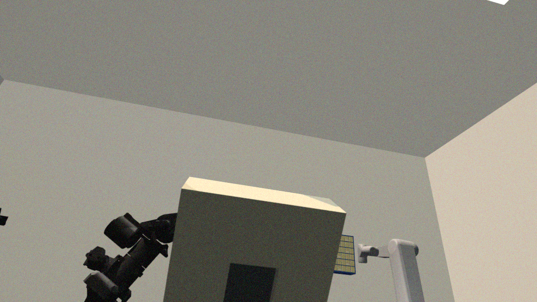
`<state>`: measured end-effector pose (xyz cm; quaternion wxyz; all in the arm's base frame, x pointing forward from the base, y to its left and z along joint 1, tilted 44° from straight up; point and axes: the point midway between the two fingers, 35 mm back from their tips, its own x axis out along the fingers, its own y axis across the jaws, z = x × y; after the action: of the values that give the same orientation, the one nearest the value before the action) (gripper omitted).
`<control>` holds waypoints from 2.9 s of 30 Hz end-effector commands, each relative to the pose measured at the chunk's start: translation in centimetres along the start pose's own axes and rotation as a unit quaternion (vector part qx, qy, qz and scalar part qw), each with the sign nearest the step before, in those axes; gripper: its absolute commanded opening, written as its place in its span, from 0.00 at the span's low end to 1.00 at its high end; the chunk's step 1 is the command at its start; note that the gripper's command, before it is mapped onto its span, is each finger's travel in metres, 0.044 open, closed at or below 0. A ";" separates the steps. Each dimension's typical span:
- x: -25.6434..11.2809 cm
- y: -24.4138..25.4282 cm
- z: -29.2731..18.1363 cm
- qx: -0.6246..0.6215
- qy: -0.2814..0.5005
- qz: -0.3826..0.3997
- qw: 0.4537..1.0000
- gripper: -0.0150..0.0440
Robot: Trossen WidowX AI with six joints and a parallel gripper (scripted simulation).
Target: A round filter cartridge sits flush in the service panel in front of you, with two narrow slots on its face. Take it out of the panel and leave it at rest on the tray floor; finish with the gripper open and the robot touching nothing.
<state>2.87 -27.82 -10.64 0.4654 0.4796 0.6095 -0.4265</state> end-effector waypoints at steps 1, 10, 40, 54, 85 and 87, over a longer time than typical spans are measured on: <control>1.4 -2.0 -0.9 0.035 -0.001 -0.022 0.999 0.25; 3.9 -5.5 -3.6 0.103 0.005 -0.063 0.993 0.25; 10.1 -5.4 -7.7 0.104 0.013 -0.060 0.993 0.83; 5.4 -5.4 -4.7 0.101 0.015 -0.061 0.993 1.00; 5.4 -5.4 -4.7 0.101 0.015 -0.061 0.993 1.00; 5.4 -5.4 -4.7 0.101 0.015 -0.061 0.993 1.00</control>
<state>-3.76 -23.12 -14.56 0.3772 0.4932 0.5983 -0.5065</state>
